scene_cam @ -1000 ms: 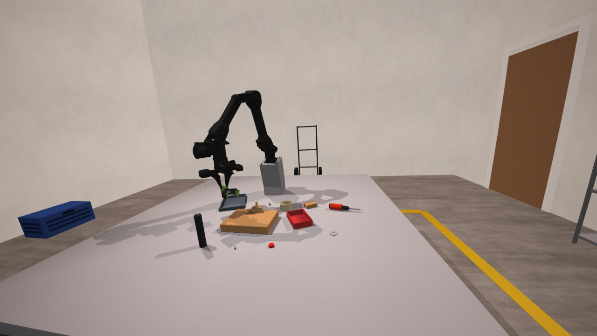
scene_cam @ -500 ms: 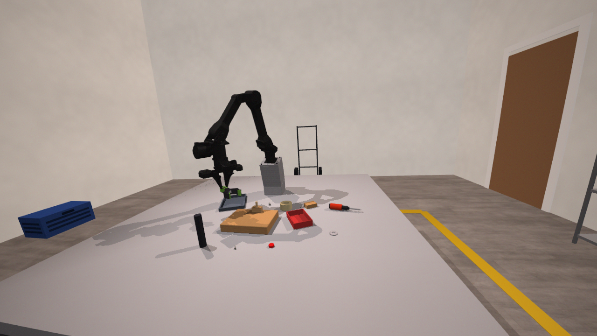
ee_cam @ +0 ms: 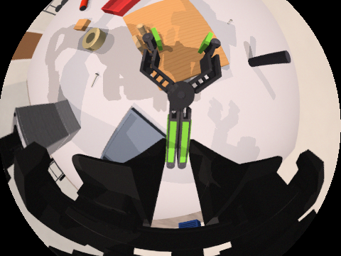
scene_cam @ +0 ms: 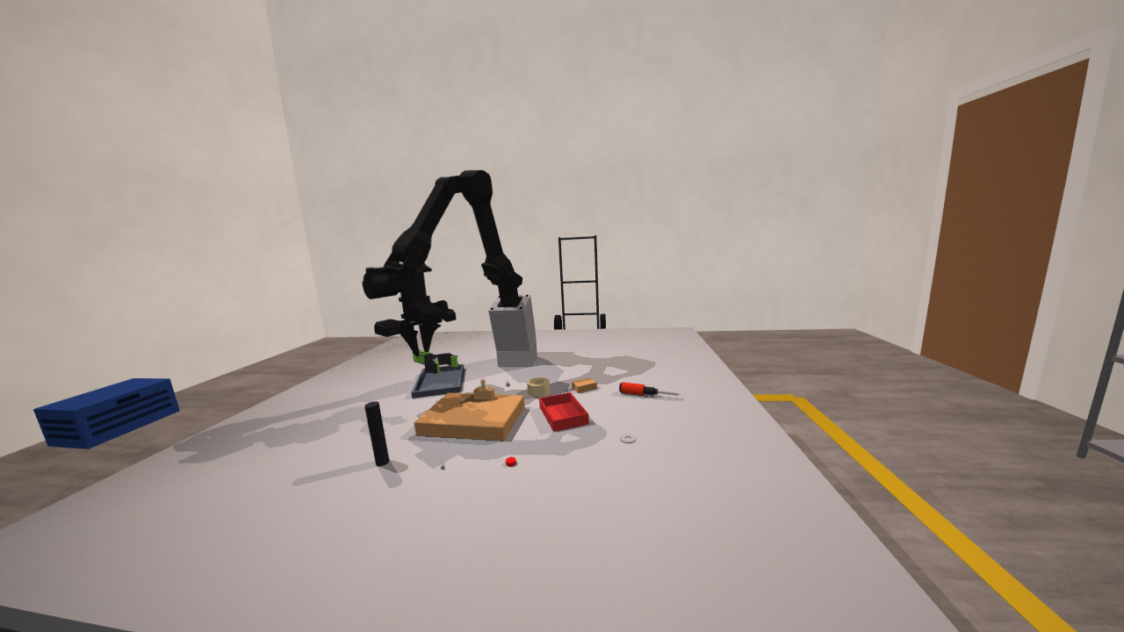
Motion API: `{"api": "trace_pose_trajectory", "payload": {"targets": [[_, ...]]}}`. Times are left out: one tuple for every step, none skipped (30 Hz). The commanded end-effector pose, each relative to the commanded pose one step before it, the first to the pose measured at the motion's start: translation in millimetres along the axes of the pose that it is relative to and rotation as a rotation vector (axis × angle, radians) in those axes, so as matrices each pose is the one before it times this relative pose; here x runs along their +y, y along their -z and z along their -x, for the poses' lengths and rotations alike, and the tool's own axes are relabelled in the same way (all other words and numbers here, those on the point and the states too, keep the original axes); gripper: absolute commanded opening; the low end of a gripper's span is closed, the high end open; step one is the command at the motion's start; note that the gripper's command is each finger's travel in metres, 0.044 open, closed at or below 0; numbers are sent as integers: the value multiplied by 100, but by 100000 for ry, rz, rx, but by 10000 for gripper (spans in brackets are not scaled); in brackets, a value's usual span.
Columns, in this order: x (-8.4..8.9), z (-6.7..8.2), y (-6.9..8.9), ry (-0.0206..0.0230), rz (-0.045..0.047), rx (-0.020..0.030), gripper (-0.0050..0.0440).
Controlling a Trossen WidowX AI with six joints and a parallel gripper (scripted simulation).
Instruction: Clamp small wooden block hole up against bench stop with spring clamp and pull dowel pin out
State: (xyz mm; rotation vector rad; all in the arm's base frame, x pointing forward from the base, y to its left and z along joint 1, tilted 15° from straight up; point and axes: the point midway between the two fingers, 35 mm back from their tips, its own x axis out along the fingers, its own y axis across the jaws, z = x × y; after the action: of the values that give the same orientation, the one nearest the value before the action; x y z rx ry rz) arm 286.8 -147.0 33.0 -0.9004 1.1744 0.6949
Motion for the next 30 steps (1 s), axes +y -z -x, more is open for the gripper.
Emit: {"api": "trace_pose_trajectory", "payload": {"targets": [[-13,-88,-74,-465,3469,176,0],[-14,0,-23,3,851,-1,0],[-14,0,-23,3,851,-1,0],[-14,0,-23,3,851,-1,0],[0,0,0,0,0,0,0],[0,0,0,0,0,0,0],[-15,0,-22,3,851,-1,0],[-15,0,-22,3,851,-1,0],[-15,0,-22,3,851,-1,0],[-15,0,-22,3,851,-1,0],[-15,0,-22,3,851,-1,0],[-15,0,-22,3,851,-1,0],[-16,0,-22,3,851,-1,0],[-16,0,-22,3,851,-1,0],[-16,0,-22,3,851,-1,0],[-16,0,-21,3,851,-1,0],[-16,0,-21,3,851,-1,0],[-16,0,-21,3,851,-1,0],[-17,0,-21,3,851,-1,0],[-17,0,-21,3,851,-1,0],[-3,-13,-1,0,50,0,0],[0,0,0,0,0,0,0],[0,0,0,0,0,0,0],[-8,-39,-2,0,151,0,0],[-11,-52,-3,1,201,0,0],[-15,-75,-5,1,290,0,0],[-16,-78,-5,1,302,0,0],[-16,-78,-5,1,303,0,0],[-15,-78,-5,1,303,0,0],[-15,-78,-5,1,303,0,0]]}}
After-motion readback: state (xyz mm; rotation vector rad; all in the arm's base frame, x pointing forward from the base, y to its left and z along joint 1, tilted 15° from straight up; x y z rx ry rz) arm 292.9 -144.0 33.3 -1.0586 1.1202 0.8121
